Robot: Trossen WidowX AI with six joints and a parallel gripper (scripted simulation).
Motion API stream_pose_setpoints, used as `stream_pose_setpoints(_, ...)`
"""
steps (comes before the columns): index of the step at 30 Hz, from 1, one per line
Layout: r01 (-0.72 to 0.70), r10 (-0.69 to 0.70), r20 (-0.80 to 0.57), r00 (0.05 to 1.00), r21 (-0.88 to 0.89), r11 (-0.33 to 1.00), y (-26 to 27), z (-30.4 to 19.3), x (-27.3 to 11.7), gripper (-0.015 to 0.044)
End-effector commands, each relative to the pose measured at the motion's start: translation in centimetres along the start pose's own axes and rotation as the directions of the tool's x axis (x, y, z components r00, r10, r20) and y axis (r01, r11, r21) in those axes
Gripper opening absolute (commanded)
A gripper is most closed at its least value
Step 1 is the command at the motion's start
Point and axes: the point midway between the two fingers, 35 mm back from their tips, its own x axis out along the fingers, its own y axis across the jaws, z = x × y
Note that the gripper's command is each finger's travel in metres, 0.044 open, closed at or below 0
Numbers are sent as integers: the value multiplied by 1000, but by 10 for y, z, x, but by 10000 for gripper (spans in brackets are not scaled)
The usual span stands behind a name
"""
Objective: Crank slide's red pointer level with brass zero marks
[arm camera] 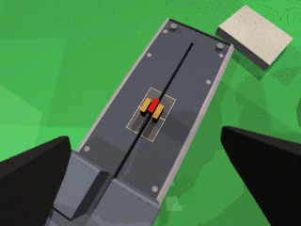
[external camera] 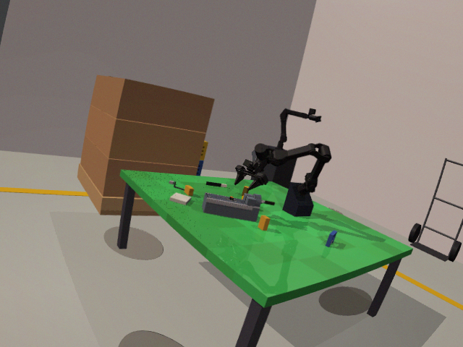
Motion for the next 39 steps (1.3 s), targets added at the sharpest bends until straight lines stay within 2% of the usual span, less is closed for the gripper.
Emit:
stream_pose_setpoints(1, 3, -3, 0, 1000, 3, 1000, -1, 1, -1, 440)
stream_pose_setpoints(8, 2, -2, -1, 1000, -1, 1000, 2, 32, -39, 440)
stream_pose_setpoints(12, 12, -12, -3, 1000, 9, 1000, 6, 34, -43, 440)
stream_pose_setpoints(25, 211, -211, -24, 977, 197, 957, 70, 10, -53, 440)
stream_pose_setpoints(39, 370, -405, 13, 914, 382, 847, 121, -30, -83, 440)
